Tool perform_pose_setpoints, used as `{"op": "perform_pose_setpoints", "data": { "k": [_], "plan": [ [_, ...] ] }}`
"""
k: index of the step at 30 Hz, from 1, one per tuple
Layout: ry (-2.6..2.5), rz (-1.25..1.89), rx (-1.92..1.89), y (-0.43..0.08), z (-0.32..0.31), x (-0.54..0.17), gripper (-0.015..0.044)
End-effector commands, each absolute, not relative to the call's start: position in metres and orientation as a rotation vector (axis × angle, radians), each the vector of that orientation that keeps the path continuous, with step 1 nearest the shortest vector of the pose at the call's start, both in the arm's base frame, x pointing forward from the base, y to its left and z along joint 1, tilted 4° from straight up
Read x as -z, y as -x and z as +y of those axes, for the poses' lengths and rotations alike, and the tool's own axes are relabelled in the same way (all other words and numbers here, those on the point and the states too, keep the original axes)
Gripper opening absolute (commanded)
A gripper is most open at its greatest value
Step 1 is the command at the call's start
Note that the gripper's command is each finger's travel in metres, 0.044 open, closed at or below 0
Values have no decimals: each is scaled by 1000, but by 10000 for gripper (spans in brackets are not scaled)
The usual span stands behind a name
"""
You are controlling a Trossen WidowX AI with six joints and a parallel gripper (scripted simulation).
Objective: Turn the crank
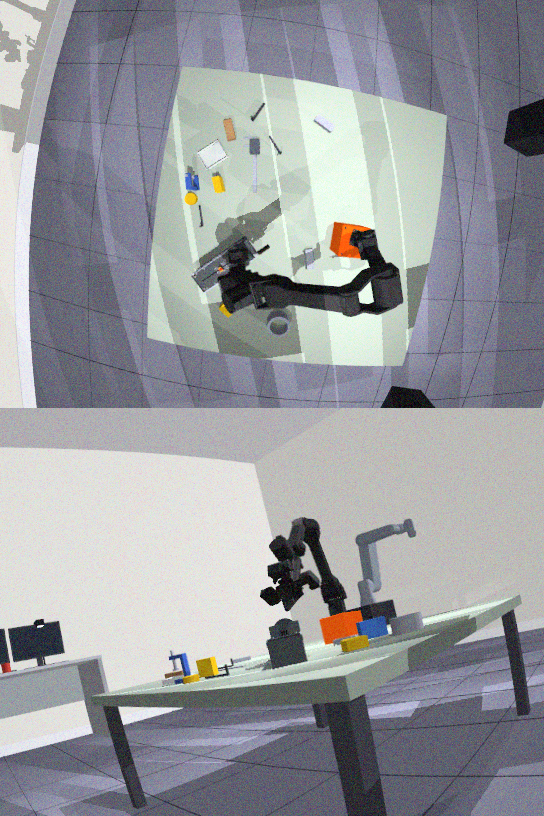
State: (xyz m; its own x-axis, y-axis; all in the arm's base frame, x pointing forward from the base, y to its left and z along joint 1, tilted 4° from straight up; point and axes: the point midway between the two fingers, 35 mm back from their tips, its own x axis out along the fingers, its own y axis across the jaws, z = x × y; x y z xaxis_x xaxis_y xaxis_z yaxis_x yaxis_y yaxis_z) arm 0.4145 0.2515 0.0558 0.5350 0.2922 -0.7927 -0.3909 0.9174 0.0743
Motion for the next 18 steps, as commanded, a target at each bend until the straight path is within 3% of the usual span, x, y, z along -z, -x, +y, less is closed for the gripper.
{"op": "perform_pose_setpoints", "data": {
  "k": [1,15,17,18],
  "plan": [
    [117,921,-408,-415,251,-56,53],
    [117,921,-408,-415,251,-56,420],
    [117,921,-408,-415,251,-56,440],
    [117,921,-408,-415,251,-56,414]
  ]
}}
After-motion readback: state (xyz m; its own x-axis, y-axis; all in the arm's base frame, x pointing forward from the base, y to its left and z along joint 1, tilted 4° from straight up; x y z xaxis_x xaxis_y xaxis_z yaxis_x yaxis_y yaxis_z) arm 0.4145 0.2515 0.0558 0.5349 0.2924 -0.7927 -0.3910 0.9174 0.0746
